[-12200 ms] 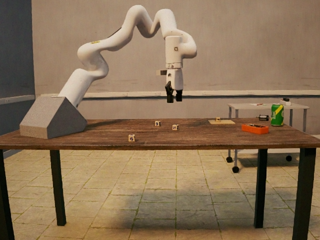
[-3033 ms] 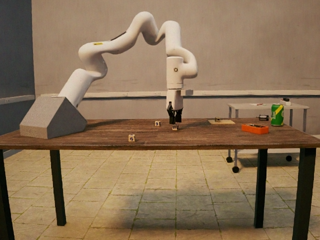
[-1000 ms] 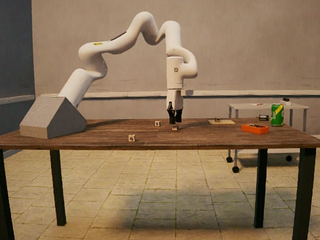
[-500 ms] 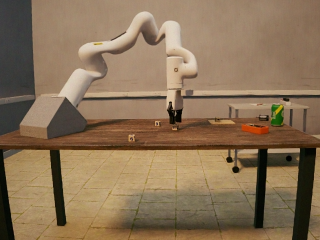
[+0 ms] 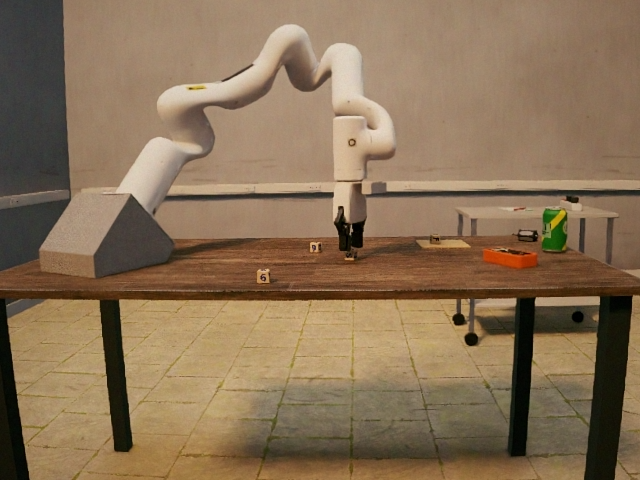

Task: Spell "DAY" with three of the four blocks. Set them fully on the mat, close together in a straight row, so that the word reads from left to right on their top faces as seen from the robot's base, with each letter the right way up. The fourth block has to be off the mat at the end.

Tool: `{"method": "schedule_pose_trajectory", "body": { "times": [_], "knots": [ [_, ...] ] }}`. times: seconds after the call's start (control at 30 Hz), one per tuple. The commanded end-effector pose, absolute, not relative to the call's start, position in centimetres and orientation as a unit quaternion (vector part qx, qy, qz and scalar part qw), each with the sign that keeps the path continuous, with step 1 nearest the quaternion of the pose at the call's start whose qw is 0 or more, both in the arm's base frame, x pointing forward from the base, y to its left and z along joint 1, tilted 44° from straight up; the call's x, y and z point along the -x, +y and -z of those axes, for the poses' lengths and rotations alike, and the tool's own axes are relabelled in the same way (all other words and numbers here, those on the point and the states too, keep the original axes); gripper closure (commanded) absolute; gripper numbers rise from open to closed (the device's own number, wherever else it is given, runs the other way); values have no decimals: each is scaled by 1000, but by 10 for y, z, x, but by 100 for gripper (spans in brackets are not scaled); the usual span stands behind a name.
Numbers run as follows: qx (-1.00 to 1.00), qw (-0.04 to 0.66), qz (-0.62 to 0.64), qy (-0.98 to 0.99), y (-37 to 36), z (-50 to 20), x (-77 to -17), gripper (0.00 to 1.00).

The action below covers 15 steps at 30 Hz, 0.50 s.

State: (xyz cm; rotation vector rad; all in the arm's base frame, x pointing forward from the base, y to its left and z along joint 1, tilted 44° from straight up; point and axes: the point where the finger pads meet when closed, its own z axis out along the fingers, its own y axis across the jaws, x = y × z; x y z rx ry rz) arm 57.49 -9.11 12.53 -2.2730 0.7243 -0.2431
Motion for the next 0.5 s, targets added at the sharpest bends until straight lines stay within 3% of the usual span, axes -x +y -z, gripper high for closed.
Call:
{"method": "schedule_pose_trajectory", "body": {
  "times": [0.0, 0.47],
  "knots": [
    [883, 363, 95, 281, -87, -120, -578, 36],
    [883, 363, 95, 281, -78, -109, -584, 36]
  ]
}}
